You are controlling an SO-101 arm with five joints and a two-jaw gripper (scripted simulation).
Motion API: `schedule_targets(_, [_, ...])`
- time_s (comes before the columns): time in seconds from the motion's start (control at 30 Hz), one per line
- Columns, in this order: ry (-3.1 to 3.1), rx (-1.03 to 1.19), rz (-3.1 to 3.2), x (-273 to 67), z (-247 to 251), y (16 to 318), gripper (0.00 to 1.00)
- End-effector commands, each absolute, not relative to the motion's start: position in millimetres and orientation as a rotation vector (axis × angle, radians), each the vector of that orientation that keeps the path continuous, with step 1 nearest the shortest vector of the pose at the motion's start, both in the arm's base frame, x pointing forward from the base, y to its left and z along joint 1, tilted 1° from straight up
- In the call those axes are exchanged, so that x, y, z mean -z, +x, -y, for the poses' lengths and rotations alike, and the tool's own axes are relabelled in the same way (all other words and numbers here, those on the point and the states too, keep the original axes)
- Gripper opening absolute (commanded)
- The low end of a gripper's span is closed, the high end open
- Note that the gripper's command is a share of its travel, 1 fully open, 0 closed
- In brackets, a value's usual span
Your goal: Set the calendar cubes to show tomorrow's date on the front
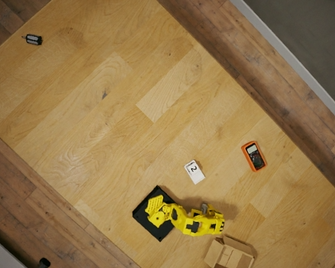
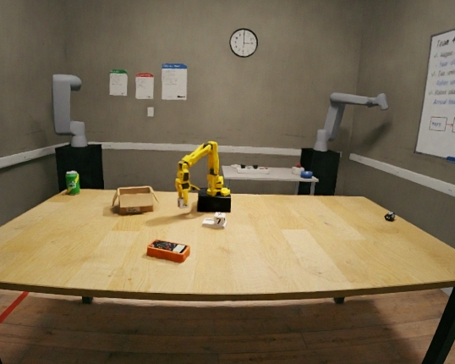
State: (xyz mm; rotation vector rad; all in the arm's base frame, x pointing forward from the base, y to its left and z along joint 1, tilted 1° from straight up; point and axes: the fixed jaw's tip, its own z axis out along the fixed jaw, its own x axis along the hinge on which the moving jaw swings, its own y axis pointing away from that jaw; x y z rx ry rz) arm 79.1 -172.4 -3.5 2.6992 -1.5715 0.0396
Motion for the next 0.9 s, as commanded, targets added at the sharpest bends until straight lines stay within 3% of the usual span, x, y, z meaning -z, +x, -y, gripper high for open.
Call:
schedule_targets(0.0, [2.705,-0.030,1.572,8.6,171.3,76.9,0.00])
schedule_targets(0.87, [2.721,0.015,1.582,14.5,167.5,75.1,0.00])
